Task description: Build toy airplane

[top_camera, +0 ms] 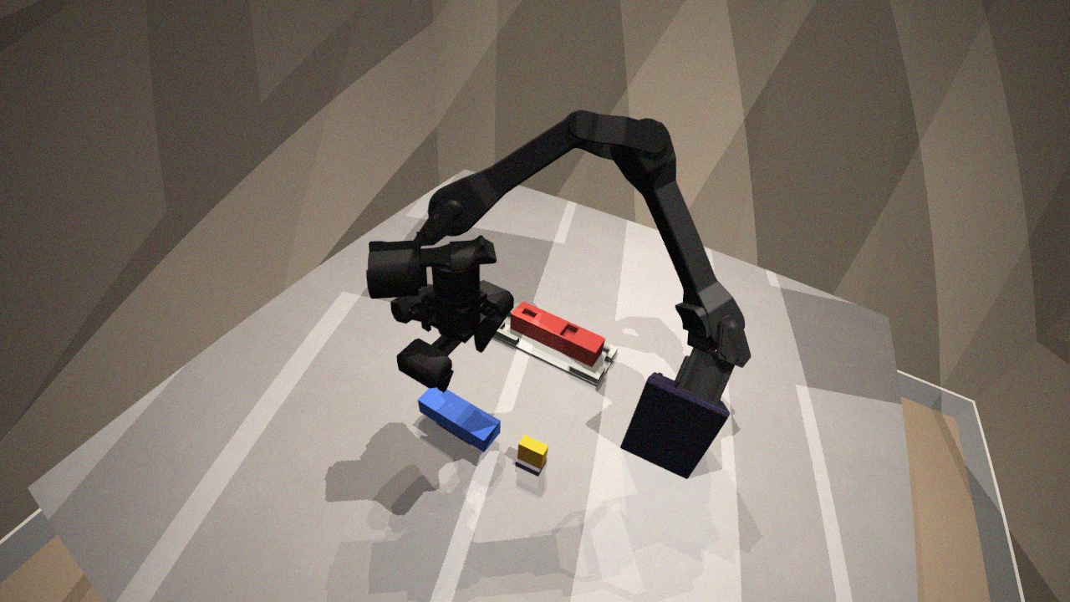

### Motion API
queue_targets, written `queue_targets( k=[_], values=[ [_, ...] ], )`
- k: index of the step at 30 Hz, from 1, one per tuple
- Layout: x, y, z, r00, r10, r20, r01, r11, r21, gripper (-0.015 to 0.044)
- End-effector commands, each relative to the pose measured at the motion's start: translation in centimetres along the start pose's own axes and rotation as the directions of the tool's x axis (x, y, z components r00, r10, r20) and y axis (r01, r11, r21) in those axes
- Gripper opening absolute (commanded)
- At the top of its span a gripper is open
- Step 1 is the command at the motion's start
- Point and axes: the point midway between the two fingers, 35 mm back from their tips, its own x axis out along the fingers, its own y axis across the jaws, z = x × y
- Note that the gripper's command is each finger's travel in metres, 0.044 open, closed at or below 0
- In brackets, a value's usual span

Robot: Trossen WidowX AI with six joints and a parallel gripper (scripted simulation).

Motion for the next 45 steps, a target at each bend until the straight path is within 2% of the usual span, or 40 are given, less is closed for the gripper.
queue_targets(
  k=[1, 6, 11, 45],
  values=[
    [0.4, 2.0, -0.4, 1.0, -0.005, -0.003, 0.005, 1.0, 0.018, 0.044],
    [0.7, 2.0, -0.4, 1.0, -0.005, -0.003, 0.005, 1.0, 0.018, 0.044],
    [4.8, 1.9, -0.4, 1.0, -0.007, -0.002, 0.007, 1.0, 0.018, 0.044],
    [10.3, 1.8, -0.4, 1.0, -0.009, -0.002, 0.009, 1.0, 0.018, 0.044]
  ],
)
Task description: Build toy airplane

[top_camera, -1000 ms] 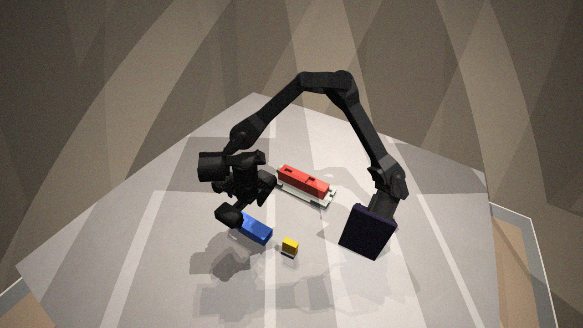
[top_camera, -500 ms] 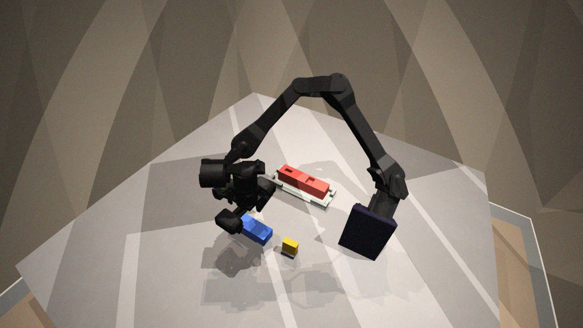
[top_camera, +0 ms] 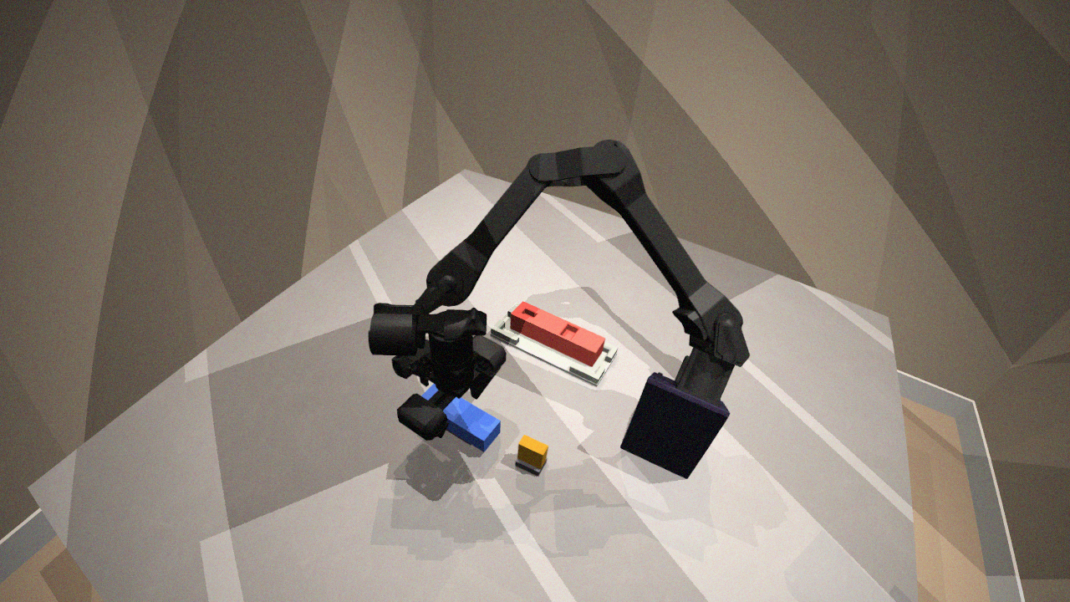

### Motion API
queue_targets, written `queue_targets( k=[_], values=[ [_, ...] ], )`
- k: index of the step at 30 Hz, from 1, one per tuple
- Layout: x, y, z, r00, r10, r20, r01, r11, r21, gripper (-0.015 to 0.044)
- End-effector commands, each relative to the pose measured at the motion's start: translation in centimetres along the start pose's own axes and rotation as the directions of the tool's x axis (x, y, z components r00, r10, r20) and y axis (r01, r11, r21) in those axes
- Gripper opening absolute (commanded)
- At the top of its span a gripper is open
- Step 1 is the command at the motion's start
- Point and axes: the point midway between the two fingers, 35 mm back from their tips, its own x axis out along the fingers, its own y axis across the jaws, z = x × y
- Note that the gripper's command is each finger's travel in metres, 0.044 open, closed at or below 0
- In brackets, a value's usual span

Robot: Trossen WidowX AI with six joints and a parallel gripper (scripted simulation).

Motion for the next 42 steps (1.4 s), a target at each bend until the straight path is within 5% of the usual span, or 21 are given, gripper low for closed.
queue_targets(
  k=[1, 3, 13, 19, 24, 42],
  values=[
    [0.8, -0.1, -0.2, 1.0, -0.006, -0.002, 0.006, 1.0, -0.007, 0.044],
    [0.9, -0.1, -0.2, 1.0, -0.006, -0.002, 0.006, 1.0, -0.007, 0.044],
    [0.9, -0.1, -0.2, 1.0, -0.006, -0.002, 0.006, 1.0, -0.007, 0.0177],
    [0.9, -0.1, -0.2, 1.0, -0.006, -0.002, 0.006, 1.0, -0.007, 0.0138],
    [0.2, 0.2, 0.1, 1.0, 0.0, 0.02, 0.0, 1.0, -0.003, 0.0006],
    [-4.5, 0.7, 0.7, 0.999, 0.012, 0.034, -0.011, 1.0, -0.002, 0.0]
  ],
)
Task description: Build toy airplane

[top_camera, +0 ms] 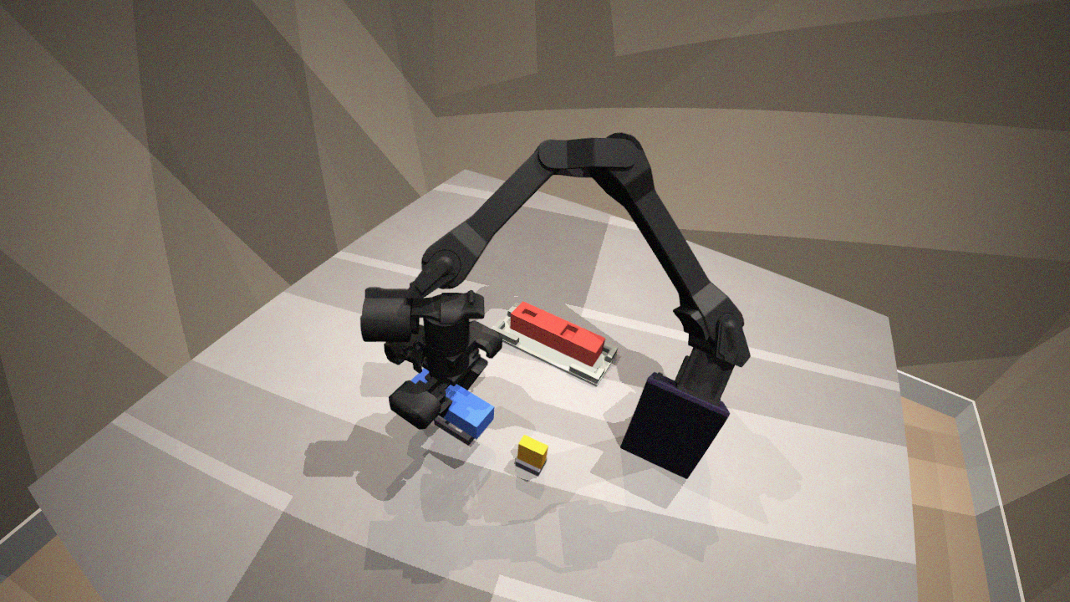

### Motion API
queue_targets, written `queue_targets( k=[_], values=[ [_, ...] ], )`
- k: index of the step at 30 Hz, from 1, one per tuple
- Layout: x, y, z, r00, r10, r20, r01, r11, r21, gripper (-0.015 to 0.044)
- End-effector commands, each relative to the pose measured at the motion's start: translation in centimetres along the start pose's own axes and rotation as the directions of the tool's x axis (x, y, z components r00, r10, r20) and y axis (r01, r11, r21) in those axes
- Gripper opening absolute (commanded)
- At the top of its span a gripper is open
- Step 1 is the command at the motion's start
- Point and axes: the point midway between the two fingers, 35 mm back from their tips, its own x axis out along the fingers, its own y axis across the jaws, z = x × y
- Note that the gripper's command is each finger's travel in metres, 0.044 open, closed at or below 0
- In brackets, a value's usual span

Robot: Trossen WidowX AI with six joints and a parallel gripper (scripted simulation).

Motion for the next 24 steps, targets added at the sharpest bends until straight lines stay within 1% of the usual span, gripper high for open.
queue_targets(
  k=[1, 24],
  values=[
    [-1.5, 0.1, 0.2, 1.0, 0.007, 0.0, -0.007, 1.0, 0.006, 0.0],
    [-8.6, -0.5, -0.4, 0.999, -0.003, -0.036, 0.003, 1.0, 0.0, 0.0]
  ],
)
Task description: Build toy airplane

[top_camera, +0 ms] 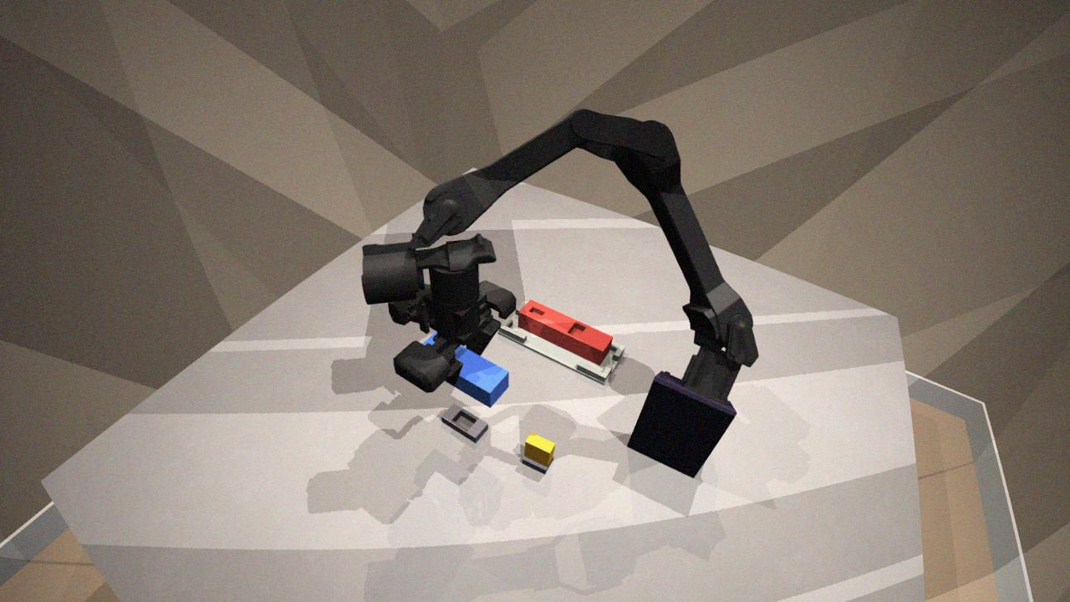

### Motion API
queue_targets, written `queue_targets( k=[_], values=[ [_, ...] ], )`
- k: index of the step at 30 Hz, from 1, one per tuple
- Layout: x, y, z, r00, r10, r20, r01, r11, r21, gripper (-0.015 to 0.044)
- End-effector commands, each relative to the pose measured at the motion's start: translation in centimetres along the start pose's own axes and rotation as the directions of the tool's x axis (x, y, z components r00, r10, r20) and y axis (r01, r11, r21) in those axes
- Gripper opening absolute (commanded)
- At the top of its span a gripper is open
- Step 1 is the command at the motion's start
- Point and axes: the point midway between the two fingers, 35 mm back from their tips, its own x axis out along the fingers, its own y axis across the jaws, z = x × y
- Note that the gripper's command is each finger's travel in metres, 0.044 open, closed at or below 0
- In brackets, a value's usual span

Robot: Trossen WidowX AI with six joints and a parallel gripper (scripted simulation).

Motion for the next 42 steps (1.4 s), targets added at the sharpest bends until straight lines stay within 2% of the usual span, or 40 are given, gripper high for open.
queue_targets(
  k=[1, 21, 42],
  values=[
    [-1.2, -0.1, 0.0, 1.0, 0.006, 0.001, -0.006, 1.0, 0.008, 0.0],
    [-0.8, -5.9, 1.0, 1.0, 0.029, 0.0, -0.028, 0.951, 0.306, 0.0],
    [0.2, -12.8, 0.7, 0.999, 0.037, 0.003, -0.031, 0.777, 0.628, 0.0]
  ],
)
